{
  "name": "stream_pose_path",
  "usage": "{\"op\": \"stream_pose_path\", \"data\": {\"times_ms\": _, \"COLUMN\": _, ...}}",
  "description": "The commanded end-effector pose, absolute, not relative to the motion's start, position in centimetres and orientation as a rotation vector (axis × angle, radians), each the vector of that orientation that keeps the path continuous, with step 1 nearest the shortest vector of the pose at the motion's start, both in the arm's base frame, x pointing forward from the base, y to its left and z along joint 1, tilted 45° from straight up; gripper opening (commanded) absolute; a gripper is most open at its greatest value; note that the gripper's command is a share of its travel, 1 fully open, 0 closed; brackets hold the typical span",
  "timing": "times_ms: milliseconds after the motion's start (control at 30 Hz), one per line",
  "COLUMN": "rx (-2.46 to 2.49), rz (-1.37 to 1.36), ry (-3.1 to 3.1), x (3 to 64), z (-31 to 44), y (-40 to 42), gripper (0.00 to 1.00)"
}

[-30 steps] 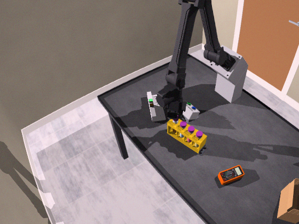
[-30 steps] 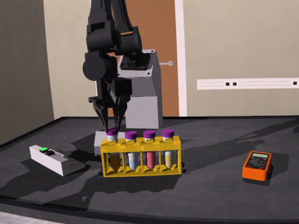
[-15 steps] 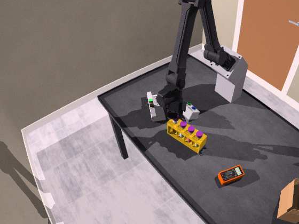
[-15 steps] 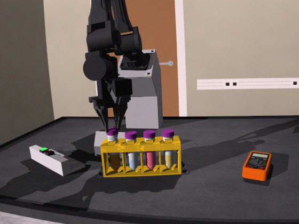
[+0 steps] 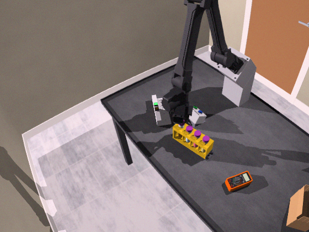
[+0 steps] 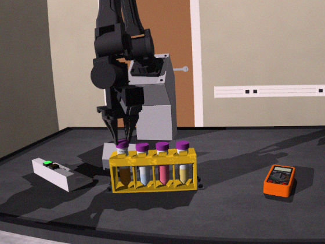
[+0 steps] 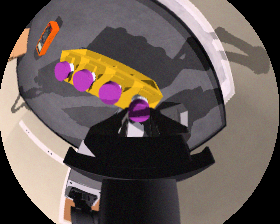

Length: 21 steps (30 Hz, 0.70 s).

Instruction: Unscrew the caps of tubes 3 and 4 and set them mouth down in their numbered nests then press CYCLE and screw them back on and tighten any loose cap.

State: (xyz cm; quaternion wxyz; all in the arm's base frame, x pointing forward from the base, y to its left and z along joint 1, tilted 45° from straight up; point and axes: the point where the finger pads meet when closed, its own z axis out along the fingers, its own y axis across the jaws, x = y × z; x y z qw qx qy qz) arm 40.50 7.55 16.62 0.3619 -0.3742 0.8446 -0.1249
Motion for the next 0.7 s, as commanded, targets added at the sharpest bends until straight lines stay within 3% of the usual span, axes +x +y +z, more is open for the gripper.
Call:
{"op": "stream_pose_path", "data": {"times_ms": 0, "rx": -0.947, "rz": -0.317, "ry": 2.144, "x": 41.86, "z": 17.92, "y": 8.35, "gripper": 0.00}}
{"op": "stream_pose_path", "data": {"times_ms": 667, "rx": -0.942, "rz": -0.327, "ry": 2.145, "x": 42.28, "z": 17.55, "y": 7.64, "gripper": 0.00}}
